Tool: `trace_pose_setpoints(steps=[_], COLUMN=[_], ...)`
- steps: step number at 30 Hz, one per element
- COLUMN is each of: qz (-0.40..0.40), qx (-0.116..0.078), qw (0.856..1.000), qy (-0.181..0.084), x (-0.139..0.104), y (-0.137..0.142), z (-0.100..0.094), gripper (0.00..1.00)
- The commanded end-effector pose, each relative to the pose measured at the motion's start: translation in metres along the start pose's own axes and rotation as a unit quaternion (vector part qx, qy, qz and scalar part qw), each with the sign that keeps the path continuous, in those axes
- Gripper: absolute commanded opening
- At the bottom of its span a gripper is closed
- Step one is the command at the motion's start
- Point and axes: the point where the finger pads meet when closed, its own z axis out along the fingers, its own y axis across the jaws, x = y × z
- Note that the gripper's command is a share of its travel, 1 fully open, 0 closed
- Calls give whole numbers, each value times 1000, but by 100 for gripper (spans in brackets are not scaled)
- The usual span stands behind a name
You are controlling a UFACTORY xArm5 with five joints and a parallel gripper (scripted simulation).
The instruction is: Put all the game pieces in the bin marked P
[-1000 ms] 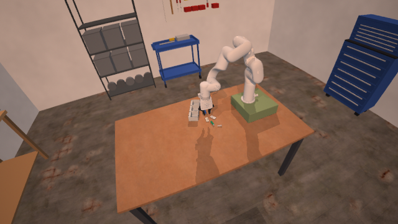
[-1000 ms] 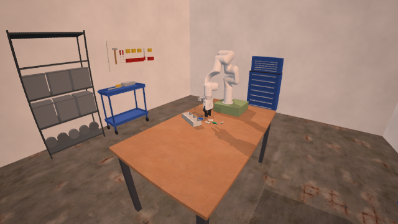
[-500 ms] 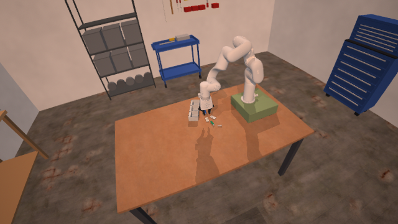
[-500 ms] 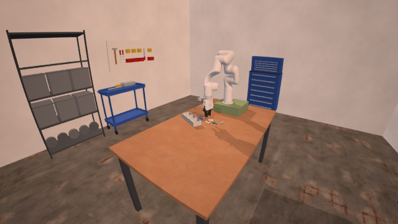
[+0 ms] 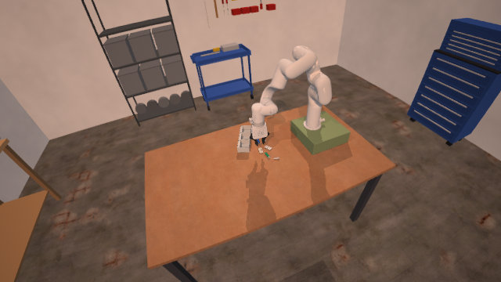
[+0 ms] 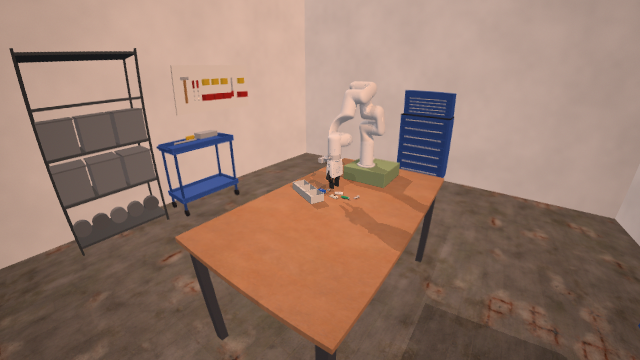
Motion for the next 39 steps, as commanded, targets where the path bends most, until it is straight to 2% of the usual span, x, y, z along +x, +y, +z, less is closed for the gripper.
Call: trace_pose_setpoints(steps=[1, 12, 18, 27, 39], qz=[0, 0, 0, 0, 0], qx=[0, 0, 0, 0, 0], qw=[1000, 1000, 1000, 1000, 1000], qy=[0, 0, 0, 0, 0], x=[0, 1, 1, 1, 1], y=[0, -1, -1, 0, 0], z=[7, 50, 50, 62, 62], gripper=[42, 42, 42, 42, 42])
